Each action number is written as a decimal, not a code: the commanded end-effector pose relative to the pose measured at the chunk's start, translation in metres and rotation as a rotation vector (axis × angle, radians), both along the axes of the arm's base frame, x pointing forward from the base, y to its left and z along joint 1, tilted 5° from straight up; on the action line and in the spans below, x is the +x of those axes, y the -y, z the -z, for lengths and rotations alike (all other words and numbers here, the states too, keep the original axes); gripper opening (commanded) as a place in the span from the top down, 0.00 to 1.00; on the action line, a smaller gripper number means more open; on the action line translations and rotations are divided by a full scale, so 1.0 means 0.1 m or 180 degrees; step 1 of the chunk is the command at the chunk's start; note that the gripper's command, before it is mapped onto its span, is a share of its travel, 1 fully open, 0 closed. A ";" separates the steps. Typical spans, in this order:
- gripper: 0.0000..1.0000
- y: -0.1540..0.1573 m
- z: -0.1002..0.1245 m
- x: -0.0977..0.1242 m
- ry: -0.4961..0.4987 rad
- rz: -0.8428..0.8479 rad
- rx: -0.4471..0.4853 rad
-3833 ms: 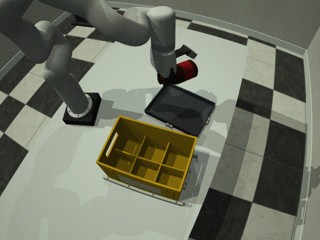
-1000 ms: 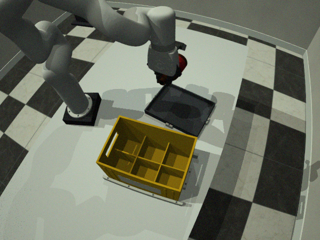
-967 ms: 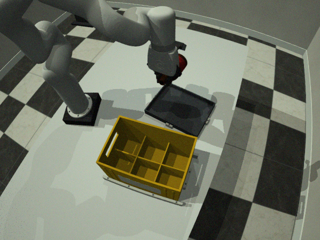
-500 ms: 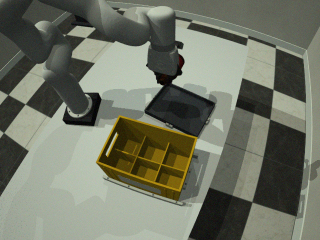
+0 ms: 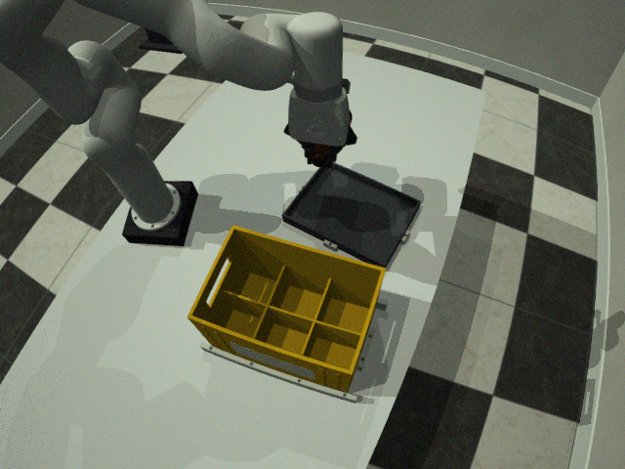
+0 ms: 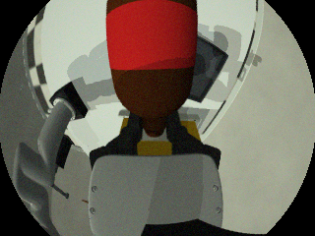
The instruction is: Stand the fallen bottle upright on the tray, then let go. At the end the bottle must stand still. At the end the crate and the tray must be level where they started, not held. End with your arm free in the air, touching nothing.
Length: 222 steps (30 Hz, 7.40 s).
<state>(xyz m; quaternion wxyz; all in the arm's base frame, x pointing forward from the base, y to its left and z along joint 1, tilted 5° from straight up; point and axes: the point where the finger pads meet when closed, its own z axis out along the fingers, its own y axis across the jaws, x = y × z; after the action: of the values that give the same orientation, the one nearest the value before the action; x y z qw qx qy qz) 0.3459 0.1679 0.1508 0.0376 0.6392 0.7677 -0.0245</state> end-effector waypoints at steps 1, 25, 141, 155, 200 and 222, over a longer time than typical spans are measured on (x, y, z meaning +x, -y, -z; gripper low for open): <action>1.00 -0.01 -0.02 0.01 0.0010 -0.0019 0.0007; 1.00 -0.01 -0.02 0.01 -0.0012 -0.0283 0.0000; 1.00 -0.01 -0.02 0.01 -0.0196 -0.2437 -0.0061; 1.00 0.00 -0.01 0.01 -0.0172 -0.2436 -0.0113; 1.00 -0.01 -0.03 0.00 0.0110 -0.2443 -0.0541; 1.00 -0.01 -0.02 0.00 0.0170 -0.2439 -0.0667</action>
<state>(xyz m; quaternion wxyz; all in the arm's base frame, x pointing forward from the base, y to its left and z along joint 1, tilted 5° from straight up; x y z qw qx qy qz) 0.3447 0.1683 0.1517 0.1198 0.2999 0.9439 -0.0684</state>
